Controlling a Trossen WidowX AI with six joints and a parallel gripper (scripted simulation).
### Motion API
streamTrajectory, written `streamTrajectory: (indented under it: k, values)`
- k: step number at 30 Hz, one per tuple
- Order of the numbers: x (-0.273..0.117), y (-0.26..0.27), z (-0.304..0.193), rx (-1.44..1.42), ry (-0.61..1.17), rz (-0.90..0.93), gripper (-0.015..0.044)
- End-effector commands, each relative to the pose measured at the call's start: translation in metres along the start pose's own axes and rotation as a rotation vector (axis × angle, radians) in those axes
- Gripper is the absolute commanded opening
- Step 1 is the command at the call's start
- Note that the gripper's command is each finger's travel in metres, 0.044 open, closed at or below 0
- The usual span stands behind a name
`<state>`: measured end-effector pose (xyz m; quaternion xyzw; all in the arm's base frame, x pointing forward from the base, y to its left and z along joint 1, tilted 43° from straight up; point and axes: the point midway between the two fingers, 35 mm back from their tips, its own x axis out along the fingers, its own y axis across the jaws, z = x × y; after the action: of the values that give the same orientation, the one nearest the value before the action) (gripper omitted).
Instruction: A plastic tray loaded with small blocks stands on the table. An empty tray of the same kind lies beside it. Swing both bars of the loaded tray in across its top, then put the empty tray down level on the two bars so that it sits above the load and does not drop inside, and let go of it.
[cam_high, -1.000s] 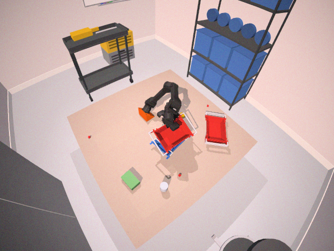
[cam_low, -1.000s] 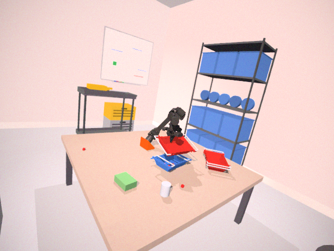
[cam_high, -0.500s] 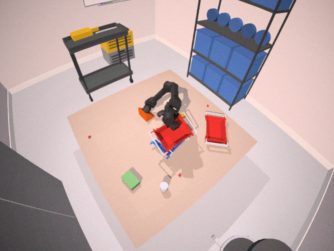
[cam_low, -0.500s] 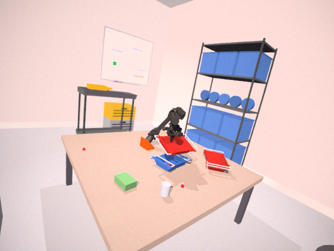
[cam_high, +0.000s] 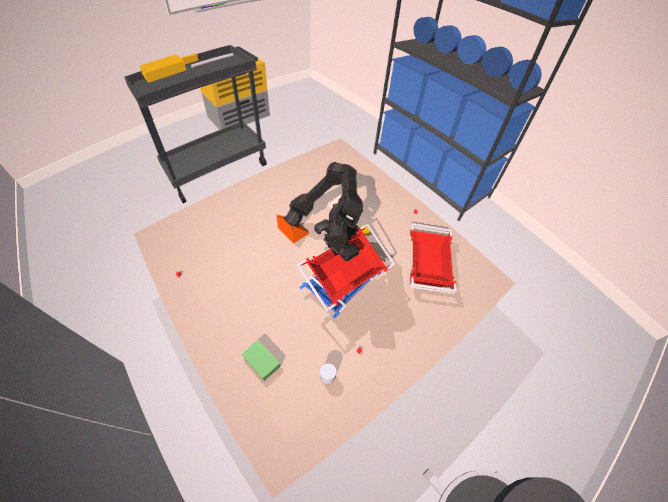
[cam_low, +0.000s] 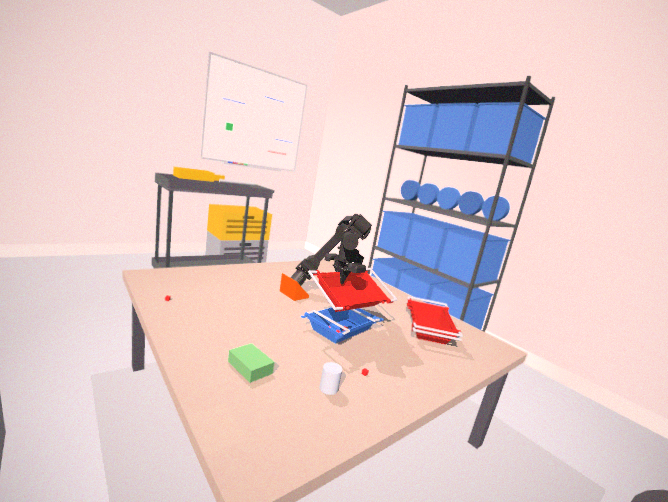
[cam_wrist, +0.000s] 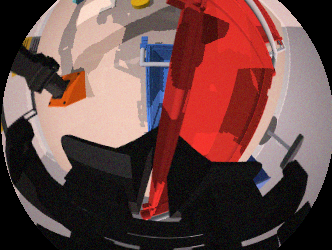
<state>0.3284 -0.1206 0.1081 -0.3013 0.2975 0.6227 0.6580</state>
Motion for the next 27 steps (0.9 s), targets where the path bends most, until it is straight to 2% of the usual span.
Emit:
streamTrajectory:
  k: [1,19,27]
  values:
    - [-0.005,0.001,0.006,0.0,-0.002,-0.021,0.0]
    - [-0.005,0.003,0.015,-0.001,-0.002,-0.022,0.0]
    - [0.008,0.002,0.015,-0.027,-0.008,-0.009,0.0]
